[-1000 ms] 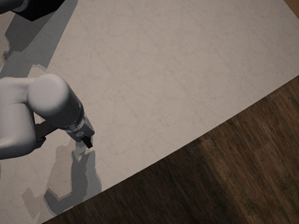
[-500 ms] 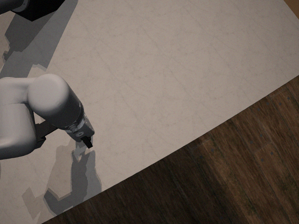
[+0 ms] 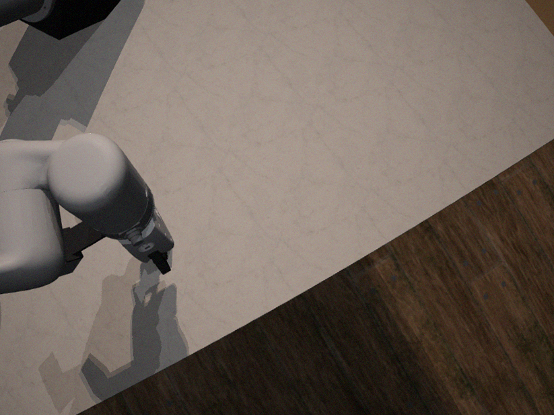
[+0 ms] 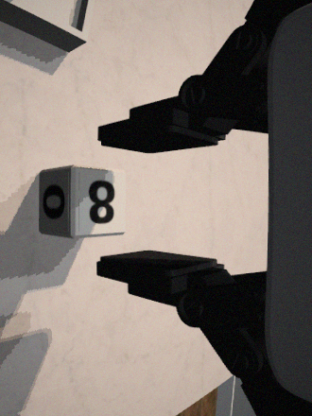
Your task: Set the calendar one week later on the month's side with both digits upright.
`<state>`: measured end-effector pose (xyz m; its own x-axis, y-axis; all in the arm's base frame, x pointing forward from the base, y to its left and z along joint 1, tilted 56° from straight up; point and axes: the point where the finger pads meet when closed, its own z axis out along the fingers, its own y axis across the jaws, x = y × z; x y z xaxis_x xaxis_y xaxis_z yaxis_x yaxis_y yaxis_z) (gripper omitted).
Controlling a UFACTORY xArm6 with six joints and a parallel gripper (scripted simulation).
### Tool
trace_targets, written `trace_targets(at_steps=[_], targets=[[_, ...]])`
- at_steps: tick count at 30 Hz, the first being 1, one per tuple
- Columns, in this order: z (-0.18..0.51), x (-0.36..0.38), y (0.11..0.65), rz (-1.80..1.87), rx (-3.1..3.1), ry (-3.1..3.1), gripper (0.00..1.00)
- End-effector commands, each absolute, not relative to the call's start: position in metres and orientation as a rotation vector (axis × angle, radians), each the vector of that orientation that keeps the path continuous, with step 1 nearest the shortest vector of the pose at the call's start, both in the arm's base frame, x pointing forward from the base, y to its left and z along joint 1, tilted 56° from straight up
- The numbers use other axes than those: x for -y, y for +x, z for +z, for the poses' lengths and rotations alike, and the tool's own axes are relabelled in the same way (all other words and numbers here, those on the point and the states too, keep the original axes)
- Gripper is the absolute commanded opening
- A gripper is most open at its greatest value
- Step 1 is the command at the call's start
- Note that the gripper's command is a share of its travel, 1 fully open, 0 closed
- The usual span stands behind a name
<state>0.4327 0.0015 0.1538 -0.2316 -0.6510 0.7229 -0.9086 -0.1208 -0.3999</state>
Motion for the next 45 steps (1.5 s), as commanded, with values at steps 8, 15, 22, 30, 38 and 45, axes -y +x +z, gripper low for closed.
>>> trace_targets(at_steps=[8,15,22,30,38,45], targets=[[0.174,-0.028,0.421,1.282,1.865,1.738,0.49],[0.177,-0.032,0.420,1.282,1.865,1.738,0.49],[0.175,-0.032,0.420,1.320,1.825,1.665,0.49],[0.173,-0.034,0.421,1.411,1.738,1.521,0.49],[0.172,-0.034,0.422,1.442,1.700,1.459,0.49],[0.170,-0.035,0.423,1.507,1.615,1.326,0.49]])
